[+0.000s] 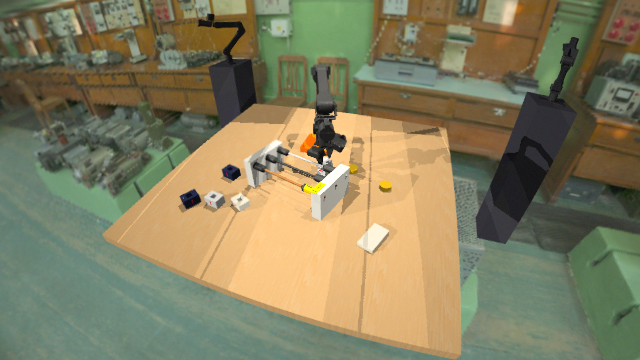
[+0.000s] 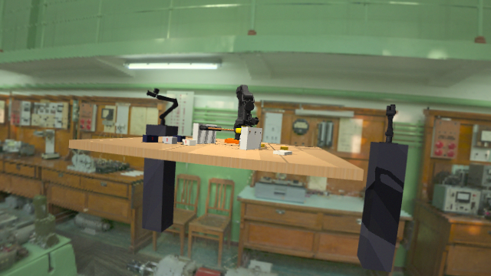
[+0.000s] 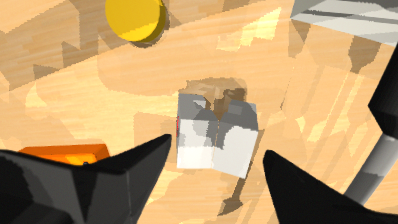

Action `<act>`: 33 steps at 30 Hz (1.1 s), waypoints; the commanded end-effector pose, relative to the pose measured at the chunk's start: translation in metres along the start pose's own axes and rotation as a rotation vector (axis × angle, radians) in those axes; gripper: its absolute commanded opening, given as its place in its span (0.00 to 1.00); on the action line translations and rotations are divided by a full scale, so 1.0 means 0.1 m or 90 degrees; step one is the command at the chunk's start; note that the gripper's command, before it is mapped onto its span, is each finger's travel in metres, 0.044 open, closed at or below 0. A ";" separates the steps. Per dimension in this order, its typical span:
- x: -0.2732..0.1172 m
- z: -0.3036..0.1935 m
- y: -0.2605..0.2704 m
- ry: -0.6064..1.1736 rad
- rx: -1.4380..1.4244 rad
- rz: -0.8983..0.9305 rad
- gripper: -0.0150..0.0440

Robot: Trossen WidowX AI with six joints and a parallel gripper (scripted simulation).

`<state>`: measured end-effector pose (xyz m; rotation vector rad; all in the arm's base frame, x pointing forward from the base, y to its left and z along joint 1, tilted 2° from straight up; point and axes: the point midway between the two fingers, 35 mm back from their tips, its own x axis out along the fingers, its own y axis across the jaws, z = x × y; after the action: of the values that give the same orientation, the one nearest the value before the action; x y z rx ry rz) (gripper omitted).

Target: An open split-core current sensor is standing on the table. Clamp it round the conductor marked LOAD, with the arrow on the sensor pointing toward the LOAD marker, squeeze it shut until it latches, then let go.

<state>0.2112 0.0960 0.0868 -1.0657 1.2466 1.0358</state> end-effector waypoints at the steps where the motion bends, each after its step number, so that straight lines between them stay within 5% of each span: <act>1: 0.08 -0.01 0.02 0.000 -0.003 0.004 0.80; 21: 0.04 0.00 0.01 0.001 0.000 0.001 0.59; 28: -0.16 0.02 -0.02 0.000 -0.001 0.001 0.28; 33: -0.38 0.03 -0.05 0.000 -0.001 0.002 0.25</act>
<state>0.2121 0.0966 0.1074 -1.0642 1.2580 1.0410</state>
